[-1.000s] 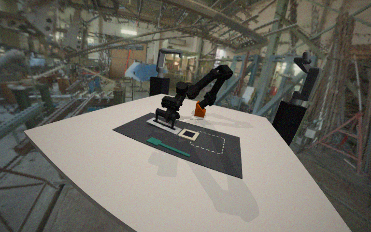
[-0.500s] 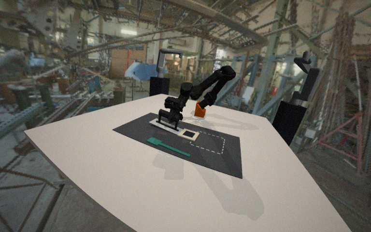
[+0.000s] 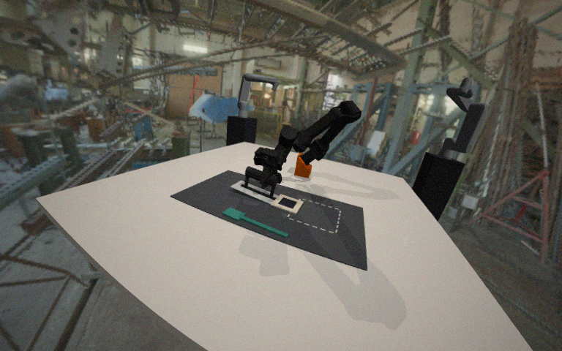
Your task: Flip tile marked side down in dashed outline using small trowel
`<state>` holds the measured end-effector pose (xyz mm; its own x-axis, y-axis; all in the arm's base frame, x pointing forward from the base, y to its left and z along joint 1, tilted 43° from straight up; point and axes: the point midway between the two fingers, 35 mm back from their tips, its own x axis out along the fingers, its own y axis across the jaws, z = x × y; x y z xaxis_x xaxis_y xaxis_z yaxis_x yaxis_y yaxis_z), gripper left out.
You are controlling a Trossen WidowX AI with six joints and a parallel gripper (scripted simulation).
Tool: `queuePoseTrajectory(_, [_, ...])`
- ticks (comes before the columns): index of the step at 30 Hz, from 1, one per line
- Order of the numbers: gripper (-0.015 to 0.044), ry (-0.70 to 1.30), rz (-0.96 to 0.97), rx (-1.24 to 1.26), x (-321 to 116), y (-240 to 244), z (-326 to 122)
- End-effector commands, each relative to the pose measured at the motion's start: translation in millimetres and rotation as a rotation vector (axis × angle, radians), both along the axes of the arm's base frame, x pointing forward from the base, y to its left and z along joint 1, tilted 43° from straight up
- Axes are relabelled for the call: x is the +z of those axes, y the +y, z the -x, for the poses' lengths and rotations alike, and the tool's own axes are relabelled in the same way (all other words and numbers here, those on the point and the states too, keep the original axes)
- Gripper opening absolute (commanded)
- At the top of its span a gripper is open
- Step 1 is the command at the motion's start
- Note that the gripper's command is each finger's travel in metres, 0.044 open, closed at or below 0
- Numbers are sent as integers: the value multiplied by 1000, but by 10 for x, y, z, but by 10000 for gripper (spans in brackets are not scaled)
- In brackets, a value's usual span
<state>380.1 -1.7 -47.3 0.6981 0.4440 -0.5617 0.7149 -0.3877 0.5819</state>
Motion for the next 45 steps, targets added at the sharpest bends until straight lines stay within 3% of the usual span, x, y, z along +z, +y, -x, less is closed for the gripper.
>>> queuePoseTrajectory(1, [0,0,-30,0,24,-9,-1])
queuePoseTrajectory(22, [0,7,-103,-4,420,-129,-36])
queuePoseTrajectory(45, [0,7,-105,-4,854,195,-32])
